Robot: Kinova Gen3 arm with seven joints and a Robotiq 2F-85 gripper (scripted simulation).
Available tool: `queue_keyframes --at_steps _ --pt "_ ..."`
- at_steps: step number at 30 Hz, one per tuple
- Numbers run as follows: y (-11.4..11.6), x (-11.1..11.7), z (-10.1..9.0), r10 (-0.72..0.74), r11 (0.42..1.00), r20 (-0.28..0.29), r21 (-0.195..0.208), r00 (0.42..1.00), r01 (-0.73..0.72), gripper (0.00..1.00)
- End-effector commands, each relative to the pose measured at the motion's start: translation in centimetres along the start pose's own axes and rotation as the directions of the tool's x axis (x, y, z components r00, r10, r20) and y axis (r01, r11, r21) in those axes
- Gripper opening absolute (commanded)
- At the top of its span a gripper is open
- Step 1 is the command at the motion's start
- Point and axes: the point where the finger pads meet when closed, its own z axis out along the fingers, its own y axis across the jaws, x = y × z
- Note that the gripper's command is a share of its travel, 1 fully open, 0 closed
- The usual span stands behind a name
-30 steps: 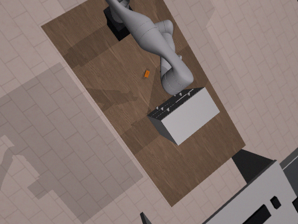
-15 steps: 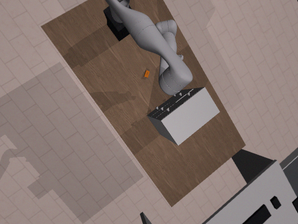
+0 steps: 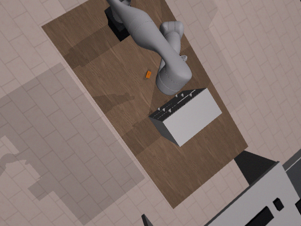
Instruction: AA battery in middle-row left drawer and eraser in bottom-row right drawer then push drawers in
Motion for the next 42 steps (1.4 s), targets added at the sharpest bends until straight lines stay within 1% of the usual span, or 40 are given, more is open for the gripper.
queue_keyframes --at_steps 1,3,18,20,35,37,42 --pt "0.4 1.3 -0.6 0.012 1.0 -0.002 -0.005 1.0 -0.012 0.0" --pt "0.4 1.3 -0.6 0.012 1.0 -0.002 -0.005 1.0 -0.012 0.0" --pt "0.4 1.0 -2.7 0.013 1.0 0.143 -0.005 0.99 -0.012 0.0" --pt "0.4 1.0 -2.7 0.013 1.0 0.143 -0.005 0.99 -0.012 0.0" --pt "0.4 0.8 -4.5 0.013 1.0 0.266 -0.005 0.964 -0.012 0.0" --pt "0.4 0.8 -4.5 0.013 1.0 0.266 -0.005 0.964 -0.012 0.0" --pt "0.4 0.8 -5.1 0.013 1.0 0.302 -0.005 0.953 -0.012 0.0"
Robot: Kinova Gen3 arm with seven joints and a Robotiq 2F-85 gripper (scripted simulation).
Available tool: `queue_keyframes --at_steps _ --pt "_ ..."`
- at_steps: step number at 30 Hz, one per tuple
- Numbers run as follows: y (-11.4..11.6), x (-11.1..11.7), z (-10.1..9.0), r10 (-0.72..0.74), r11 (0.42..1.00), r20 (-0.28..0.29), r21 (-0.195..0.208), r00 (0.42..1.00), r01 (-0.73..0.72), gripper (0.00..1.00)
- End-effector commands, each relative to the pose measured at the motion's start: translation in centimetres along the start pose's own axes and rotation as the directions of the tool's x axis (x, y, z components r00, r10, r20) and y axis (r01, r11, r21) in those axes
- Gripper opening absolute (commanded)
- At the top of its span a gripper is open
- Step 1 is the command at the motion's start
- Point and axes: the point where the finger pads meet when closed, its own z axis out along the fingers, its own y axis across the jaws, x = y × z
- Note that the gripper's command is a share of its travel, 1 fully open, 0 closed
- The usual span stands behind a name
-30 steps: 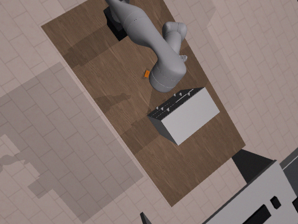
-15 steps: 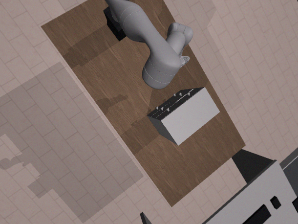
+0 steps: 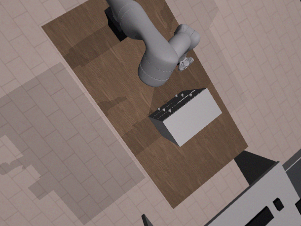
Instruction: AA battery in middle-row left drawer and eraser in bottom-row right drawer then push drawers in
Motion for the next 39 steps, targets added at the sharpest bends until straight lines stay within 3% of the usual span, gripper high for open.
queue_keyframes --at_steps 1,39 --pt "0.1 0.5 -0.4 0.009 1.0 0.005 -0.001 1.0 -0.009 0.0" --pt "0.1 -0.7 -3.2 0.009 1.0 0.211 0.0 0.977 -0.009 0.0"
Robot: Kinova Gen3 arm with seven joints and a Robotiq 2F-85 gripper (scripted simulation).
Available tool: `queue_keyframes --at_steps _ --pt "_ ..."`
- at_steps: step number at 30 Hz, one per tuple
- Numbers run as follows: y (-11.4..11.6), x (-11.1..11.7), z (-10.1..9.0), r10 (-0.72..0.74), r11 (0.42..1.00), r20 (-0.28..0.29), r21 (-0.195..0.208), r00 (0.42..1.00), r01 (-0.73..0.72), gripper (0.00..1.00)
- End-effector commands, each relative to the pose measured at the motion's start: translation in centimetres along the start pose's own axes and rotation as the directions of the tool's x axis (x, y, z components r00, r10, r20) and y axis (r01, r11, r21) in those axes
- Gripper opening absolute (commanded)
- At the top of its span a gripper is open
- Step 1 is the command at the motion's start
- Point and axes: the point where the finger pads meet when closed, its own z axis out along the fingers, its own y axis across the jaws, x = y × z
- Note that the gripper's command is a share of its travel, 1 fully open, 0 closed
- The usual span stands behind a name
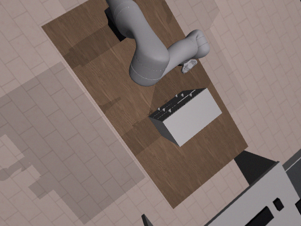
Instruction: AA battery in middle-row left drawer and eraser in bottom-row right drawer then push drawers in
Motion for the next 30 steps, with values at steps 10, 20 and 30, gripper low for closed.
queue_keyframes --at_steps 10,20,30 --pt "0.03 -0.05 -0.46 0.005 1.0 0.03 0.001 1.0 -0.005 0.0" --pt "0.02 -0.22 -0.69 0.005 1.0 0.049 0.002 0.999 -0.005 0.0" --pt "0.01 -0.26 -0.75 0.005 1.0 0.054 0.002 0.999 -0.005 0.0"
